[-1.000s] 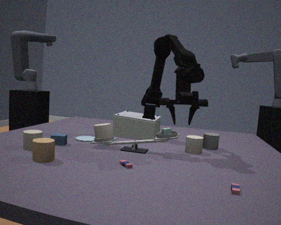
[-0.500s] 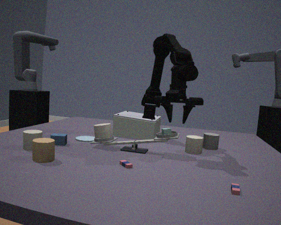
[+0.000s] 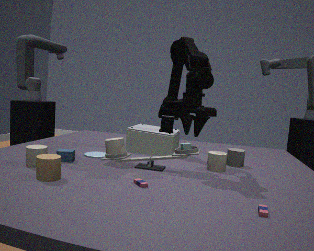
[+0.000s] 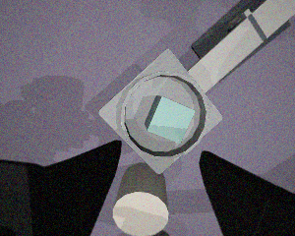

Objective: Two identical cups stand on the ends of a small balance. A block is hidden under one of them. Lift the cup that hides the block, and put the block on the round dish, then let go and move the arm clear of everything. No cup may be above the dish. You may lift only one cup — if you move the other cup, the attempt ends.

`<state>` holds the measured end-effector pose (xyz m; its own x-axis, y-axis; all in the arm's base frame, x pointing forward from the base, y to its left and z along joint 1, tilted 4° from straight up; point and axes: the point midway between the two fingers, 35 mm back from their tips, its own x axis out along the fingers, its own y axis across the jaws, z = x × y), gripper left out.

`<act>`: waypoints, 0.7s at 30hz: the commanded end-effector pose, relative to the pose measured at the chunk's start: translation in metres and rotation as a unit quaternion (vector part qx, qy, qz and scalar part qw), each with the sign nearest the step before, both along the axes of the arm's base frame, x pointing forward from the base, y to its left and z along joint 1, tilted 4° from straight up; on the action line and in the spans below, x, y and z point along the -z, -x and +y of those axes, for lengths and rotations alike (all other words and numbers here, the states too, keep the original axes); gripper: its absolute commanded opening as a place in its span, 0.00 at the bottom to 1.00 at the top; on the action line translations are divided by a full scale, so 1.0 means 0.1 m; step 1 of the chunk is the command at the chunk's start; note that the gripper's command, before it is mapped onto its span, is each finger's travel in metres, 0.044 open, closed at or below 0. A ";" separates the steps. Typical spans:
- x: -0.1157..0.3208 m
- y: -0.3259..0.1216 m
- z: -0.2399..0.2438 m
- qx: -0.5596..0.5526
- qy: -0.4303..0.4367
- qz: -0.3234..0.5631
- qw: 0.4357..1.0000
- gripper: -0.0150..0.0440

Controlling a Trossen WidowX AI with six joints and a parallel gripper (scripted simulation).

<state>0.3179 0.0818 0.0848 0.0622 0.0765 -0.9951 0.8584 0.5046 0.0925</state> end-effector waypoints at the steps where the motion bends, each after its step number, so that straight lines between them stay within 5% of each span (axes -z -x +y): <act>1: -0.02 -0.01 -0.06 0.067 0.000 0.007 0.998 0.69; 21: 0.17 -0.03 -0.12 0.144 -0.002 0.016 0.990 0.69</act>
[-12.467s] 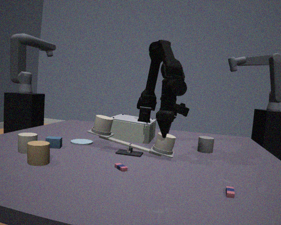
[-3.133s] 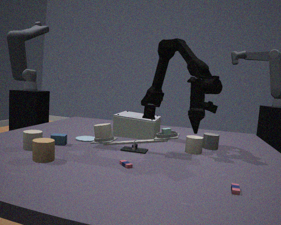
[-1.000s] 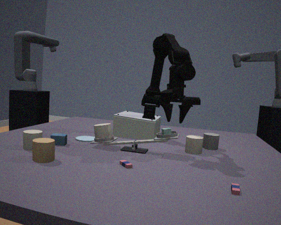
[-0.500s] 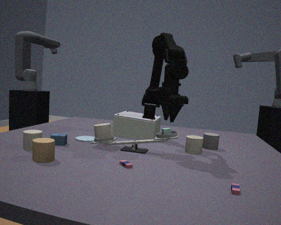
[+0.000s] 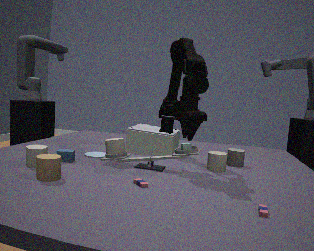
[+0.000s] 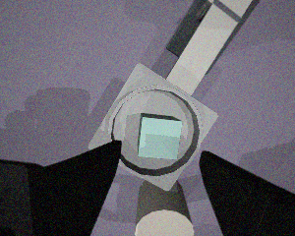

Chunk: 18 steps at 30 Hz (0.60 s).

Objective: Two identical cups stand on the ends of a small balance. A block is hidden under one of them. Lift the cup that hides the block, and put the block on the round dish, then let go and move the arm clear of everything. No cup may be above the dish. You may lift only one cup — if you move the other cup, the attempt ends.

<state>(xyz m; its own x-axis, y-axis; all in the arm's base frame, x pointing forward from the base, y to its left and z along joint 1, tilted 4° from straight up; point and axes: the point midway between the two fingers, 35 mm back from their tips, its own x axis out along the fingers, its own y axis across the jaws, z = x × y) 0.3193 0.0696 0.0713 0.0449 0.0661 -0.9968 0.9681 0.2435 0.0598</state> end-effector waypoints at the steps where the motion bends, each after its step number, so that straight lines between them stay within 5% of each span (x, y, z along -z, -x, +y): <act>1: 0.05 -0.01 0.00 0.002 0.001 -0.003 1.000 0.69; 18: 0.32 -0.02 0.02 0.002 0.001 -0.003 1.000 0.69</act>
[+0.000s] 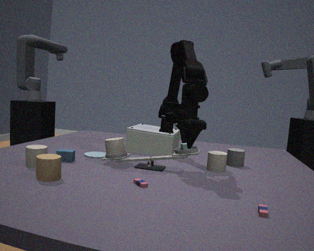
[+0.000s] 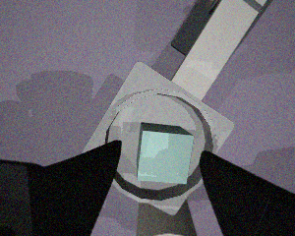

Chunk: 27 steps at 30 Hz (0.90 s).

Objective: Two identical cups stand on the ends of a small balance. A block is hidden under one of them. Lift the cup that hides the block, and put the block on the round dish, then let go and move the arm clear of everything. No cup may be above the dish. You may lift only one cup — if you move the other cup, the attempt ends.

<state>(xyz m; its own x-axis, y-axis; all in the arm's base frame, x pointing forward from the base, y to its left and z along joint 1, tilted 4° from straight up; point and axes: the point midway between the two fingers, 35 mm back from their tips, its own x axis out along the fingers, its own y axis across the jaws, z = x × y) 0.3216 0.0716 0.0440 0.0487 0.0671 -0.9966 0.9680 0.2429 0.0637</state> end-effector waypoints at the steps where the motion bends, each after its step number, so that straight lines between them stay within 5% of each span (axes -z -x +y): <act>1: 0.06 0.00 0.00 0.002 0.001 -0.001 1.000 0.69; 4: 0.09 0.00 0.00 0.002 0.001 -0.001 1.000 0.69; 8: 0.09 0.00 0.00 0.002 0.001 -0.001 1.000 0.52; 15: 0.09 0.00 0.00 0.002 0.001 -0.001 1.000 0.44; 19: 0.00 -0.01 0.00 0.002 0.001 -0.001 1.000 0.26; 27: -0.51 -0.01 -0.03 0.001 0.001 -0.001 1.000 0.25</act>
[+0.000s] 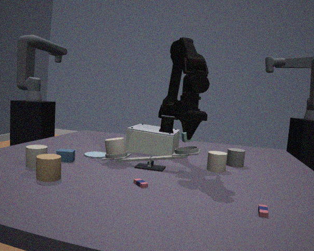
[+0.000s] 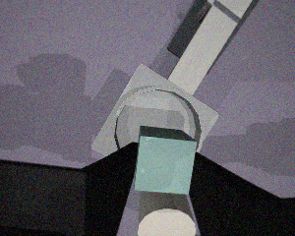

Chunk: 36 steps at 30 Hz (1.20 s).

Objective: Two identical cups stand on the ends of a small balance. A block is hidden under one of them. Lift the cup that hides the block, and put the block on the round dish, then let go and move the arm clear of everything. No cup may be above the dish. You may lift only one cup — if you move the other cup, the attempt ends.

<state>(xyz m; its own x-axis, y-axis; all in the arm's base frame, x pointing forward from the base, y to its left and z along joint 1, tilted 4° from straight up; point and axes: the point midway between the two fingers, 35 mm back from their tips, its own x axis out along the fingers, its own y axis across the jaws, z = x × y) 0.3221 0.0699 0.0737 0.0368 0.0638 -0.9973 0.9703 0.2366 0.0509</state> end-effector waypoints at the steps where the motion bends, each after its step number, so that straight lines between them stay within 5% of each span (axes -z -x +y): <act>1: -0.28 0.00 -0.02 -0.003 0.000 -0.007 1.000 0.25; 12: -0.54 0.02 -0.13 -0.003 0.001 -0.008 1.000 0.25; 36: 0.00 0.07 -1.91 -0.014 0.018 -0.014 1.000 0.25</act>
